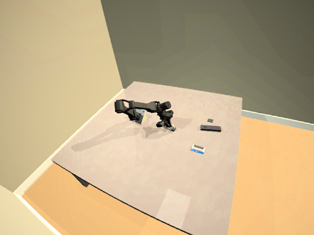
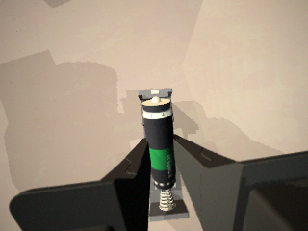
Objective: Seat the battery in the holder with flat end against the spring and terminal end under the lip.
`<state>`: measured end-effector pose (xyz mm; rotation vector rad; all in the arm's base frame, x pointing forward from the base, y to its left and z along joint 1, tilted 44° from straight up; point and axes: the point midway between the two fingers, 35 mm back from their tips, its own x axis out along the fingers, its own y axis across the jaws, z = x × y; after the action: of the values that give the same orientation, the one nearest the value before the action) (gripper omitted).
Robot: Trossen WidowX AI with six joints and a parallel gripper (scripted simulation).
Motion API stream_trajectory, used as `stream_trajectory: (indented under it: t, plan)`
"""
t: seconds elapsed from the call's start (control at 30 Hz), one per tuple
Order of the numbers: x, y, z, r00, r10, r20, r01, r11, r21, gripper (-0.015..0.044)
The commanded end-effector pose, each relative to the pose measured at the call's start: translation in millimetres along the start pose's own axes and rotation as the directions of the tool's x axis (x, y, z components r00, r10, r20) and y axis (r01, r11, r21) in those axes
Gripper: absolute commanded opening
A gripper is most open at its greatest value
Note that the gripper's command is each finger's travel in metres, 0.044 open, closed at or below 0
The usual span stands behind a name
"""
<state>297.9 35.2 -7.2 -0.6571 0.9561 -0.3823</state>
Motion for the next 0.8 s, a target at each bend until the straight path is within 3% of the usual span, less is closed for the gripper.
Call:
stream_trajectory:
  t: [0.0,0.77]
  plan:
    - [-1.7,-0.2,-5.2,1.0,-0.001,-0.001,0.001,1.0,0.001,0.0061]
    - [-0.8,2.4,-9.4,0.998,0.011,-0.066,-0.011,1.0,-0.001,0.0061]
